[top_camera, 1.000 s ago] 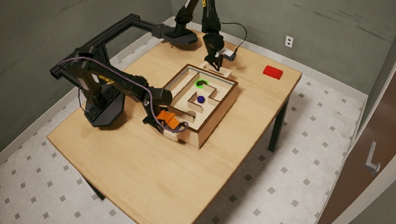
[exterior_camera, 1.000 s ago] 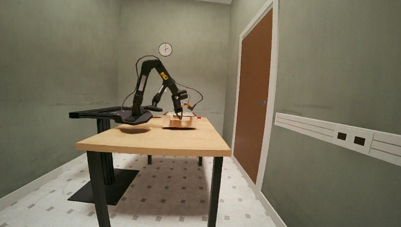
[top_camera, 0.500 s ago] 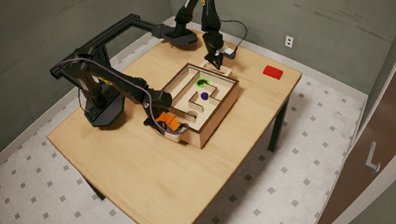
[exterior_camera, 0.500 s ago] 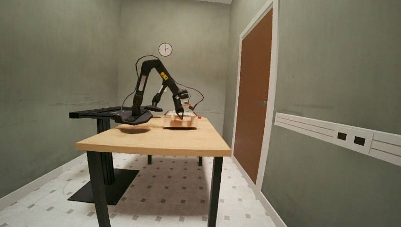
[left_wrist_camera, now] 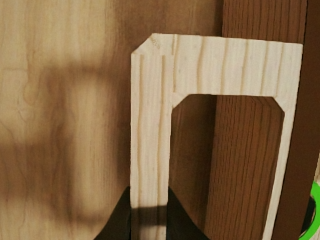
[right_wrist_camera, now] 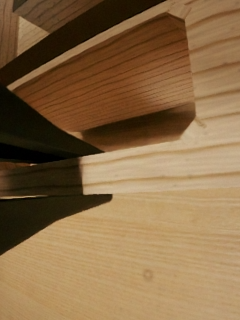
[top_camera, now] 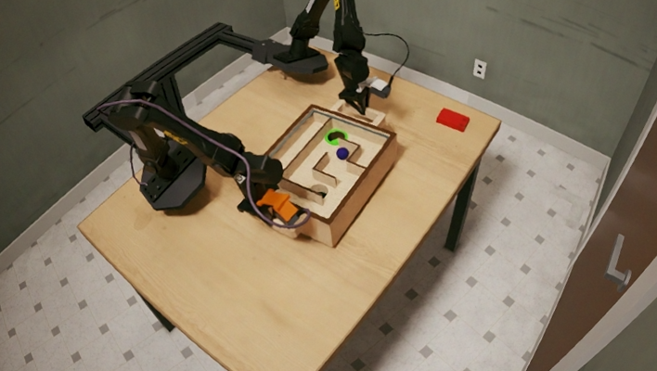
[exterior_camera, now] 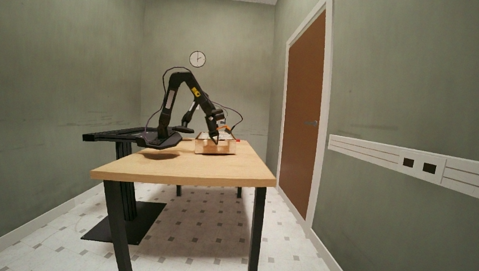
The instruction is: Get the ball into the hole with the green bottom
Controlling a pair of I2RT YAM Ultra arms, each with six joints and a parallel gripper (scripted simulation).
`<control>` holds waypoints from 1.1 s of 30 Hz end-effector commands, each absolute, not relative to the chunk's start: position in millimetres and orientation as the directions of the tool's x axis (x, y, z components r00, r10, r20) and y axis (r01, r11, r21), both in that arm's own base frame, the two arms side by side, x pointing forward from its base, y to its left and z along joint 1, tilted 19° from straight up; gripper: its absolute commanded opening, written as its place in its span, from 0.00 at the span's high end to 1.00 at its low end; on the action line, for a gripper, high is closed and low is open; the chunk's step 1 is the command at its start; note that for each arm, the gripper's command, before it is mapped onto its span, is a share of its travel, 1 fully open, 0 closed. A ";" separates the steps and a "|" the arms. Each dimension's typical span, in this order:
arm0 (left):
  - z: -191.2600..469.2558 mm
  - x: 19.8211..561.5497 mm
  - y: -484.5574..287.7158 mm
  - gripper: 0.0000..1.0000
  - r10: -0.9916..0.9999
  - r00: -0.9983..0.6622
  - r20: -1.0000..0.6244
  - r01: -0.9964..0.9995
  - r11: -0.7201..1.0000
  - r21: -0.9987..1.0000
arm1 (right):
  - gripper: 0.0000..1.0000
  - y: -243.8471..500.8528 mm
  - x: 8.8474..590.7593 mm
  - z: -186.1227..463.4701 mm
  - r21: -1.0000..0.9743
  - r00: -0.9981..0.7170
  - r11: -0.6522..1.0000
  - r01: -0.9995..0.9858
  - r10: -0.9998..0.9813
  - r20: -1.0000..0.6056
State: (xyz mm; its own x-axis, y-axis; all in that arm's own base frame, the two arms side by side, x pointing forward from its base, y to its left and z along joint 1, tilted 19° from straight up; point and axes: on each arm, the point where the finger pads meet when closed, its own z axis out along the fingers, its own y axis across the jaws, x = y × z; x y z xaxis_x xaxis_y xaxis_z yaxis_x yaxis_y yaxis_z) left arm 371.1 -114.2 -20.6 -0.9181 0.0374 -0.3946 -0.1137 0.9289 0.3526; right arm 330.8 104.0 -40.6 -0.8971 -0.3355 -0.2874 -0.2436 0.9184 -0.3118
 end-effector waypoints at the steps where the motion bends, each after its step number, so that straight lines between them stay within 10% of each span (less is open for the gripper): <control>1: 6.8 393.8 -140.4 1.00 0.061 -0.832 -0.551 -0.117 0.952 0.284 | 1.00 130.4 355.4 -7.9 -0.308 -0.820 0.927 -0.213 -0.341 -0.460; 33: 23.9 404.7 -152.2 1.00 0.050 -0.824 -0.564 -0.125 0.956 0.267 | 1.00 140.3 366.6 3.6 -0.296 -0.812 0.927 -0.230 -0.351 -0.467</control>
State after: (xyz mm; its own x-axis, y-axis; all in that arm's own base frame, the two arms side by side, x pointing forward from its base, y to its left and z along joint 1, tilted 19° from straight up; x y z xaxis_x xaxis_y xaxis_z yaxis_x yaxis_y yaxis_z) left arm 365.3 -115.2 -22.4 -0.9234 0.0416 -0.3816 -0.1069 0.9269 0.3597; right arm 324.7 101.2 -40.7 -0.9042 -0.3326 -0.2680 -0.2420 0.9159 -0.3203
